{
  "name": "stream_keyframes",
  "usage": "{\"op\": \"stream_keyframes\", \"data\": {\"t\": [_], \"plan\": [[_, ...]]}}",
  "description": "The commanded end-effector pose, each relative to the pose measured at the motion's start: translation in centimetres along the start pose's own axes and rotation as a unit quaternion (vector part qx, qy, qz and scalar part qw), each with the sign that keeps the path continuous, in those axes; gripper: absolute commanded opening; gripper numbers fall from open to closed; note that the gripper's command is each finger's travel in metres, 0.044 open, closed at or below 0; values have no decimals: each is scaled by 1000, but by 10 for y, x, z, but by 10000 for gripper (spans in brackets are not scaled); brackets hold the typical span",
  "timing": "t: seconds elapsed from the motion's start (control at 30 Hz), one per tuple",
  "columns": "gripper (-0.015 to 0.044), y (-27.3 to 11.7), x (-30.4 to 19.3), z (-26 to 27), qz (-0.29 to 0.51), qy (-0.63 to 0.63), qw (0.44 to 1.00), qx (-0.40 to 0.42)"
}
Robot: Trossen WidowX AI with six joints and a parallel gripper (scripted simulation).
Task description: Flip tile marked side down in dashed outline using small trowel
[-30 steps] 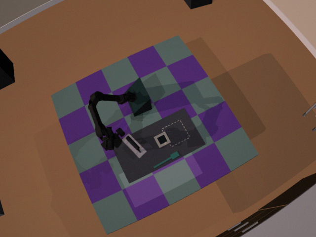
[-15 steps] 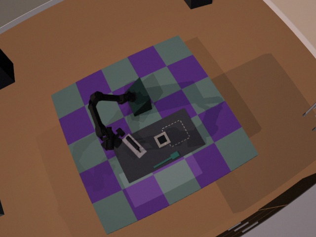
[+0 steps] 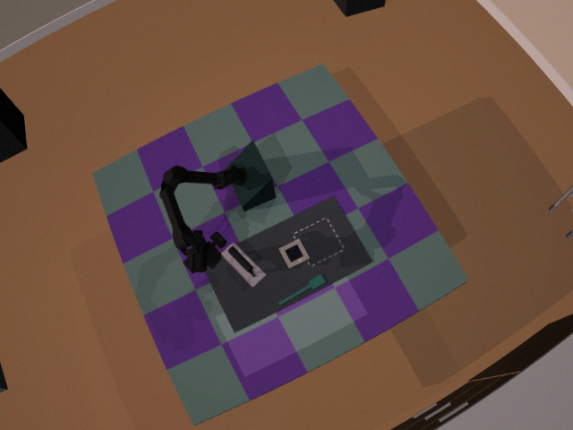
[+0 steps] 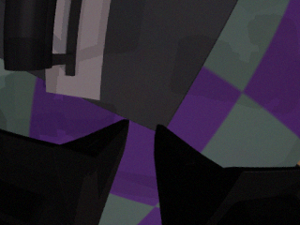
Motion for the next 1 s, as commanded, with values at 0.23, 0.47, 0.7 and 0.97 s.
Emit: {"op": "stream_keyframes", "data": {"t": [0.23, 0.47, 0.7, 0.97], "plan": [[270, -26, 82, 83, -2, 1, 1000, 7], [270, -29, 88, 92, -1, 1, 1000, 5], [270, -22, 89, 92, -2, 1, 1000, 5], [270, -9, 89, 91, -2, 1, 1000, 5]]}}
Point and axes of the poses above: the point midway between the two fingers, 35 mm back from their tips, its own y axis out along the fingers, its own z axis across the jaws, x = y × z, the point moved 4 cm from there along -y, back along the fingers
